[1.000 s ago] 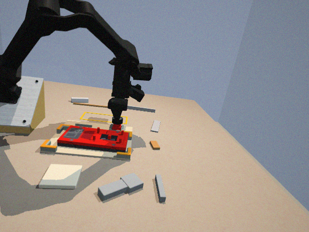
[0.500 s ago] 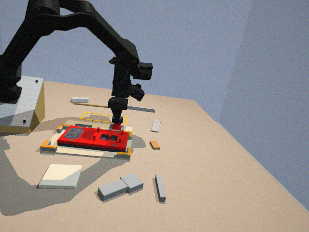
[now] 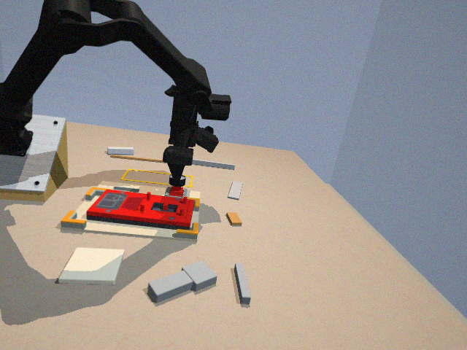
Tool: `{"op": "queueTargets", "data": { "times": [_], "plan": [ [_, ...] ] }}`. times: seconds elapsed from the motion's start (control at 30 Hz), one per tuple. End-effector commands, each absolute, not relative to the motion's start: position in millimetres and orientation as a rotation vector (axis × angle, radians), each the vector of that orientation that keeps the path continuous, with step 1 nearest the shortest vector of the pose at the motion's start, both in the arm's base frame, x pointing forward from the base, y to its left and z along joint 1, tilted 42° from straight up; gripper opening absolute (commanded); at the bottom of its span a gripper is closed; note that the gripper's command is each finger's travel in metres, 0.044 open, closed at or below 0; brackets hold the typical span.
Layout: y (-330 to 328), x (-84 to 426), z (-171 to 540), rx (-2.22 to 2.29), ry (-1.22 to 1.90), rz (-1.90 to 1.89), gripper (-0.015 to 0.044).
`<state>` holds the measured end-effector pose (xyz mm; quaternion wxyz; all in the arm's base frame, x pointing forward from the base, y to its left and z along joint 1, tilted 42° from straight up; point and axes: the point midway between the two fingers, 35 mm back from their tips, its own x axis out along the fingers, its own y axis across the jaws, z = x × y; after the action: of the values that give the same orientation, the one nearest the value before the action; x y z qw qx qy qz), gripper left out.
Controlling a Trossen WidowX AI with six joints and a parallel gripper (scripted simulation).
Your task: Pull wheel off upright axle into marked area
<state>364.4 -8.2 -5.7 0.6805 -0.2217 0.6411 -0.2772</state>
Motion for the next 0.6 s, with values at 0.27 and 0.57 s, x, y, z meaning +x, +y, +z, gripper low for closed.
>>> {"op": "queueTargets", "data": {
  "times": [0.27,0.57],
  "plan": [
    [-2.4,364.4,-0.8,-0.500,1.436,-0.617,0.0000],
    [-0.3,364.4,1.4,-0.500,1.436,-0.617,0.0000]
  ]
}}
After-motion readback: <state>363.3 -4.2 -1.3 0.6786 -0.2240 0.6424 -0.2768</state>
